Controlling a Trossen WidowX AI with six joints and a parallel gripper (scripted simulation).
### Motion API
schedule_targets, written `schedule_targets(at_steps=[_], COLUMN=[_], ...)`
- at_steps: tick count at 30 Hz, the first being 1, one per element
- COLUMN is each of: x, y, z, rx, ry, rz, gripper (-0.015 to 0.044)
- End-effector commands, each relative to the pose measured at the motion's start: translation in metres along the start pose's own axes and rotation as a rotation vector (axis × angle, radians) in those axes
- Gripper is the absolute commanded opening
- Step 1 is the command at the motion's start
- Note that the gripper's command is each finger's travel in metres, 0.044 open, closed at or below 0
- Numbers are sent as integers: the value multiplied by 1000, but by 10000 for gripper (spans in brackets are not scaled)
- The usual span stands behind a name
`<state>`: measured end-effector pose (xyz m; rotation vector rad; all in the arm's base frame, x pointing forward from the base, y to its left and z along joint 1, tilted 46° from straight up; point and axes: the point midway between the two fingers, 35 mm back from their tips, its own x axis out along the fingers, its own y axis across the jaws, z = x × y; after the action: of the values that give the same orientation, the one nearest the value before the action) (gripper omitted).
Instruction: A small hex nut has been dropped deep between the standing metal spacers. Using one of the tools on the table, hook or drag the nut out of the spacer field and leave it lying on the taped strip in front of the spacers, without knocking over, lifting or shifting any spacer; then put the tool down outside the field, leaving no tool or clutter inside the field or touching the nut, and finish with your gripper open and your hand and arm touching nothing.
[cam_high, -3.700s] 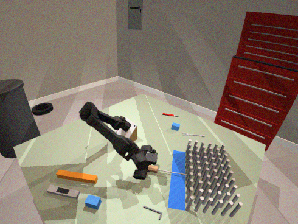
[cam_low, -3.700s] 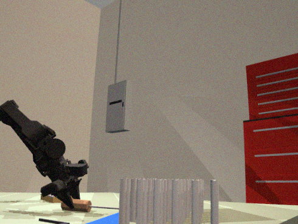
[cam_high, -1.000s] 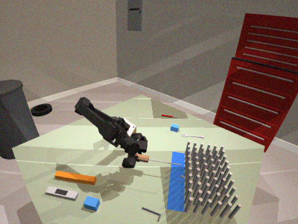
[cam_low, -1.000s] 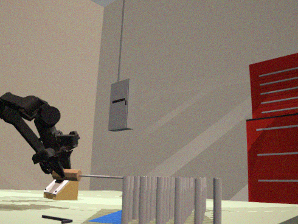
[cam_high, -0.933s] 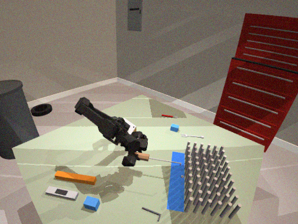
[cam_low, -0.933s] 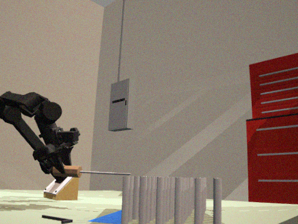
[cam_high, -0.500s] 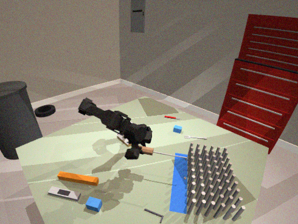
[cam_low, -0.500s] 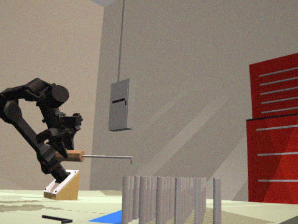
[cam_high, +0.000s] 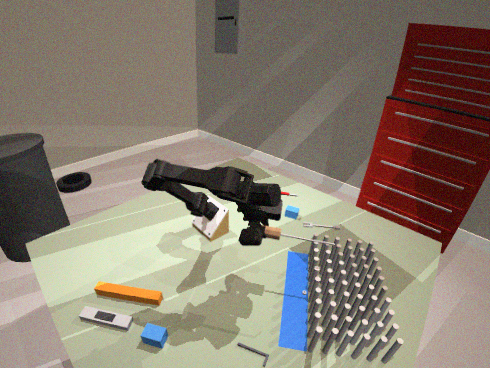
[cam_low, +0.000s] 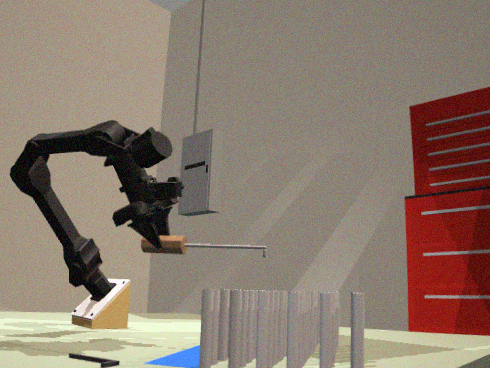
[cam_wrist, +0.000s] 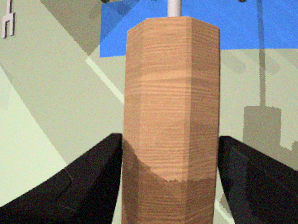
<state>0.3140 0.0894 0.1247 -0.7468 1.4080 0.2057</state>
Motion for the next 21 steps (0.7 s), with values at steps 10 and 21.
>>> schedule_targets(at_steps=[10,21], x=[13,30], y=[81,164], z=[45,69], rx=[14,49], ry=[1,-3], rz=[-6,-10], gripper=[0,0])
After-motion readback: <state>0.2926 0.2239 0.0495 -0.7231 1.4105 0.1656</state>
